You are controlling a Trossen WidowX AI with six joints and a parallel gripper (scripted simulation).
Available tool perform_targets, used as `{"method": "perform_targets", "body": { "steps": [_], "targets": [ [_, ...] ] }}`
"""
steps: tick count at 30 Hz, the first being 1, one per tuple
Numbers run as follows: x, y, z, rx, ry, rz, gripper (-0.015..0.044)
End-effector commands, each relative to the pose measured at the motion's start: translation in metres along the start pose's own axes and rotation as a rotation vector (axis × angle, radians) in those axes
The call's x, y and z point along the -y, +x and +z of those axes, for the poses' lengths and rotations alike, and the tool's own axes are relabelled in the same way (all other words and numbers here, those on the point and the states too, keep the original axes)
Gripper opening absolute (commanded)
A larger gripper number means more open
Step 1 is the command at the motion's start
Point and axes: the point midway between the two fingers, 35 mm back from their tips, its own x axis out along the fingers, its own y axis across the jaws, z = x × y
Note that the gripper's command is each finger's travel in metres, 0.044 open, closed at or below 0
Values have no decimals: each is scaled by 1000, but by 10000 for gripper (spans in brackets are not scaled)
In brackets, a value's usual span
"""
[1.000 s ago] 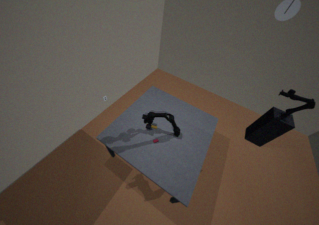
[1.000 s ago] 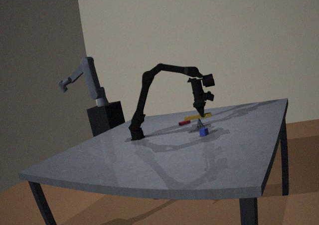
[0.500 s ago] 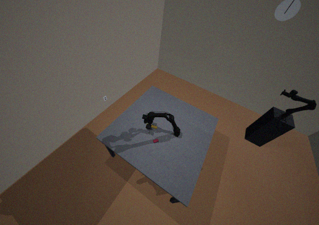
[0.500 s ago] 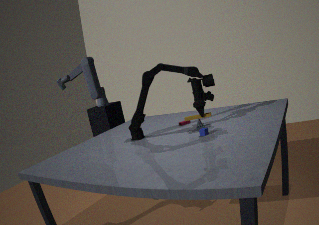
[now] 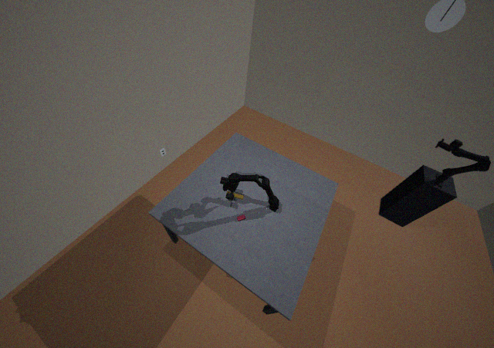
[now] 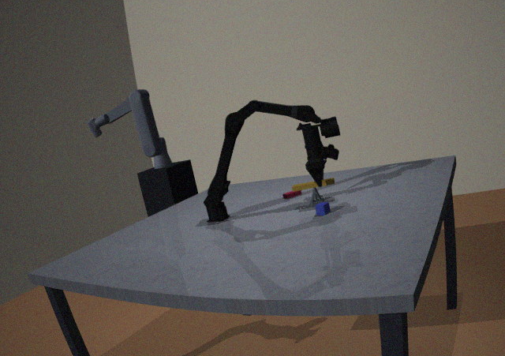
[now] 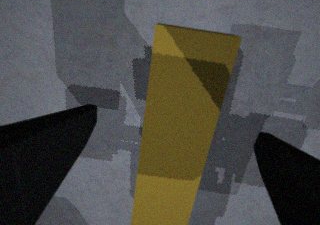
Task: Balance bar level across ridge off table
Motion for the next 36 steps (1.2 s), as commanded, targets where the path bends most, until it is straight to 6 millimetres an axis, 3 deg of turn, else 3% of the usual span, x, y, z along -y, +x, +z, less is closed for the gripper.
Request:
{"method": "perform_targets", "body": {
  "steps": [1, 7, 9, 36],
  "targets": [
    [0, -8, 1, 4, 0, 0, 440],
    [0, -82, 2, 36, 0, 2, 440],
    [0, -97, -1, 43, 0, 3, 440],
    [0, -99, -1, 44, 0, 3, 440]
  ]
}}
